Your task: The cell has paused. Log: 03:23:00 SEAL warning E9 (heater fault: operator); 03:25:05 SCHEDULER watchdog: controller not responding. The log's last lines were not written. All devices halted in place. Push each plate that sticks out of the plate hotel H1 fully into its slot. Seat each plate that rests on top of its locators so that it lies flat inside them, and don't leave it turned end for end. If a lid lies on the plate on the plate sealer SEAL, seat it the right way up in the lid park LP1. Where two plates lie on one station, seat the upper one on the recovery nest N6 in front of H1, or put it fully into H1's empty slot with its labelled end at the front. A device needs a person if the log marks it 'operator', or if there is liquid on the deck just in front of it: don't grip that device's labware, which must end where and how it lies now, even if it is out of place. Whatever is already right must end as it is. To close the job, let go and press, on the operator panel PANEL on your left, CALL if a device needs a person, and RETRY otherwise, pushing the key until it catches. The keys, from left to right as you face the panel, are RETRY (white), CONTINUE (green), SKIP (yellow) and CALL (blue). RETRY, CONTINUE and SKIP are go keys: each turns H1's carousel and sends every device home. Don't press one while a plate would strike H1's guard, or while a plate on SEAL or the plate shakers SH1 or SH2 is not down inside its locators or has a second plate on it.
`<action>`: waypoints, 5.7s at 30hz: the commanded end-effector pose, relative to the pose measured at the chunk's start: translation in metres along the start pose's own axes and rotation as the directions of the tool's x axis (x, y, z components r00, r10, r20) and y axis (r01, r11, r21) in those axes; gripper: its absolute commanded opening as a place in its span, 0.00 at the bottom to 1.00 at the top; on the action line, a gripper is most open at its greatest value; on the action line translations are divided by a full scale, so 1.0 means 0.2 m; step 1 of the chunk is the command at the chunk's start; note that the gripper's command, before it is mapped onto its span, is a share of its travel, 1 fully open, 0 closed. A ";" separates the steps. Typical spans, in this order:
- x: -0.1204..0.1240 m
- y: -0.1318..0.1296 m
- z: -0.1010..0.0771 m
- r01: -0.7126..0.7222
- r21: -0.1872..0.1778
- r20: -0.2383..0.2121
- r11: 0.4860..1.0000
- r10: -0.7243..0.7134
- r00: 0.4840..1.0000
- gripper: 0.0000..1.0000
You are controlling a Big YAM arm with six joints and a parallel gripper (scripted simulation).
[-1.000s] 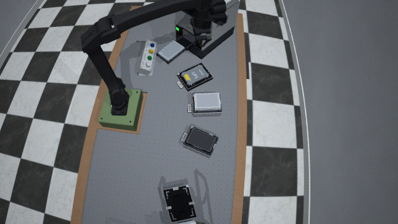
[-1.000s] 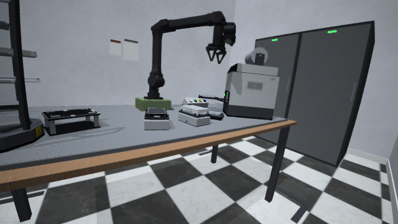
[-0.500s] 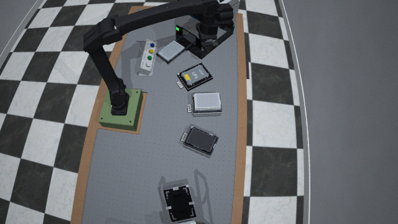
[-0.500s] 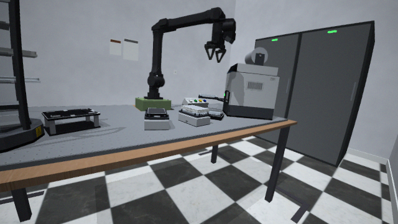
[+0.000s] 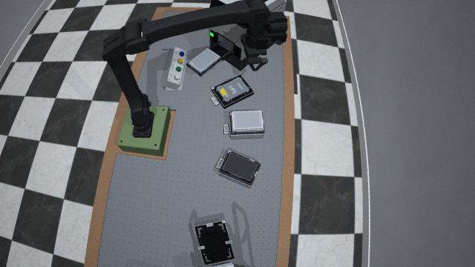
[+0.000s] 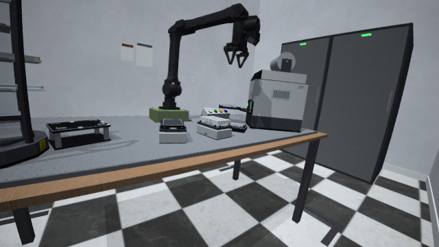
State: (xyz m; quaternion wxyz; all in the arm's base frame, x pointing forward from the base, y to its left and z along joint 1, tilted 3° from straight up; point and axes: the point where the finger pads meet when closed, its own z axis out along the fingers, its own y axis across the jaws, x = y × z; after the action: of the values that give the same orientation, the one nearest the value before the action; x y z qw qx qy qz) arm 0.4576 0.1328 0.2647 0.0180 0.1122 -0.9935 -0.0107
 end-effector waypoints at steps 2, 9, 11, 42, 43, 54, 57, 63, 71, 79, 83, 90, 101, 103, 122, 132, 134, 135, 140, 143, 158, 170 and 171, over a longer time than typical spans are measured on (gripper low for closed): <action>-0.09 -0.10 -0.09 0.010 0.002 0.029 1.000 -0.010 1.000 1.00; -0.11 -0.18 -0.09 -0.078 0.000 0.029 0.997 0.078 0.997 1.00; -0.10 -0.22 -0.11 -0.144 -0.001 0.036 0.990 0.144 0.989 1.00; -0.09 -0.68 -0.09 -0.381 -0.002 0.029 0.924 0.381 0.924 1.00; -0.09 -0.69 -0.09 -0.381 -0.001 0.029 0.924 0.381 0.924 1.00; -0.08 -0.88 -0.09 -0.381 0.002 0.029 0.924 0.381 0.924 1.00; -0.08 -0.92 -0.09 -0.381 0.002 0.029 0.924 0.381 0.924 1.00; -0.08 -1.00 -0.09 -0.381 0.004 0.029 0.924 0.381 0.924 1.00; -0.07 -1.14 -0.09 -0.382 0.005 0.029 0.924 0.381 0.924 1.00; -0.03 -1.23 -0.11 -0.520 0.001 0.039 0.854 0.519 0.854 1.00; 0.00 -1.29 -0.12 -0.629 -0.002 0.041 0.778 0.628 0.777 1.00; 0.04 -1.40 -0.09 -0.728 -0.002 0.030 0.686 0.727 0.686 1.00; 0.11 -1.54 -0.09 -0.712 0.000 0.030 0.702 0.712 0.701 1.00; 0.12 -1.57 -0.09 -0.712 0.000 0.030 0.702 0.712 0.701 1.00; 0.25 -1.83 -0.09 -0.713 0.004 0.030 0.702 0.712 0.701 1.00; 0.31 -1.95 -0.09 -0.713 0.005 0.030 0.701 0.712 0.701 1.00; 0.33 -1.99 -0.09 -0.713 0.006 0.030 0.701 0.712 0.701 1.00; 0.33 -2.00 -0.09 -0.713 0.006 0.030 0.701 0.712 0.701 1.00; 0.37 -2.08 -0.09 -0.713 0.007 0.030 0.701 0.712 0.701 1.00; 0.38 -2.09 -0.09 -0.713 0.007 0.030 0.701 0.712 0.701 1.00; 0.57 -2.26 -0.14 -0.938 -0.008 0.050 0.346 0.937 0.346 1.00; 0.69 -2.38 -0.09 -0.930 0.000 0.032 0.367 0.930 0.367 1.00; 0.70 -2.39 -0.09 -0.930 0.000 0.032 0.367 0.930 0.367 1.00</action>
State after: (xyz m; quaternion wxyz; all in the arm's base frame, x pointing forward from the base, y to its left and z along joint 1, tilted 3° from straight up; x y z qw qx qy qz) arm 0.4285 -0.3446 0.2570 0.0215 -0.4666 -0.8842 0.0045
